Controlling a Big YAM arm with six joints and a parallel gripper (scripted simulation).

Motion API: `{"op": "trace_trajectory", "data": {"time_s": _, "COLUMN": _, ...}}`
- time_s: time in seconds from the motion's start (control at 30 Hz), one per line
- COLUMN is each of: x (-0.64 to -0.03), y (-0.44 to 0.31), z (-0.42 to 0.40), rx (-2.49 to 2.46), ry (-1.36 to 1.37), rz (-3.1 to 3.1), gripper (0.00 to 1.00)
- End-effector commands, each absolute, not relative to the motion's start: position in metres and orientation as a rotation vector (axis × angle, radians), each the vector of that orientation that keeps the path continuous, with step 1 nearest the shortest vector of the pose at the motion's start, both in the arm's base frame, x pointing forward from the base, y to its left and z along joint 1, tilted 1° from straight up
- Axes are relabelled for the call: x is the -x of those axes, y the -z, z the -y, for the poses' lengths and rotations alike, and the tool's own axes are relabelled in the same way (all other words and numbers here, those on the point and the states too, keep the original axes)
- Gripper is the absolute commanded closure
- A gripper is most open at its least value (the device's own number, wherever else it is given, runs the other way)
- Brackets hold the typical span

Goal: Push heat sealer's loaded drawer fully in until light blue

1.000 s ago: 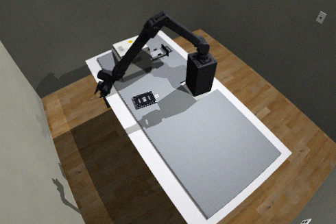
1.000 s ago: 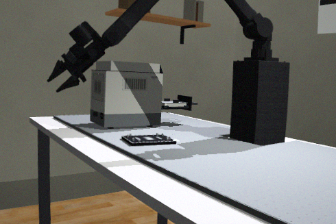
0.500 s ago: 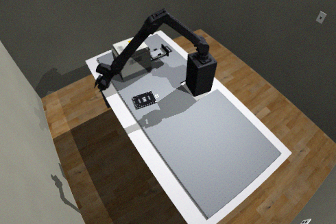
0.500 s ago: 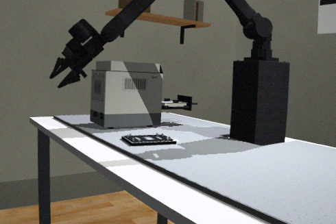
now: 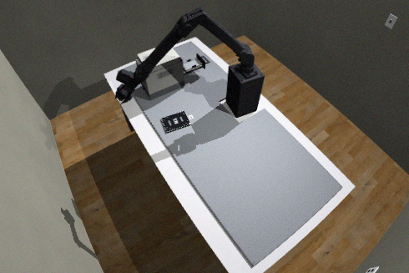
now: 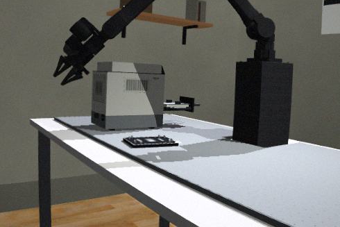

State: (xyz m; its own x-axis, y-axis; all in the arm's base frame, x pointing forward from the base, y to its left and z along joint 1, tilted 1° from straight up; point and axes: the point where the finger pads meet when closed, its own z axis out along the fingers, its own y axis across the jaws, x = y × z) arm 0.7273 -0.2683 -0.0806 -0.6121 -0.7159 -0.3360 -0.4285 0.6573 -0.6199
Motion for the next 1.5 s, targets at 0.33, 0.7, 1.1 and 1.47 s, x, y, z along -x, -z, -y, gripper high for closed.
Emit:
{"op": "trace_trajectory", "data": {"time_s": 0.33, "x": -0.724, "y": 0.019, "z": 0.318, "rx": 0.764, "ry": 0.692, "rz": -2.299, "gripper": 0.55}}
{"op": "trace_trajectory", "data": {"time_s": 0.7, "x": -0.716, "y": 0.002, "z": 0.346, "rx": 0.569, "ry": 0.666, "rz": -2.376, "gripper": 0.55}}
{"op": "trace_trajectory", "data": {"time_s": 1.1, "x": -0.695, "y": -0.006, "z": 0.376, "rx": 0.495, "ry": 0.658, "rz": -2.414, "gripper": 0.55}}
{"op": "trace_trajectory", "data": {"time_s": 1.47, "x": -0.652, "y": 0.004, "z": 0.403, "rx": 0.435, "ry": 0.619, "rz": -2.487, "gripper": 0.55}}
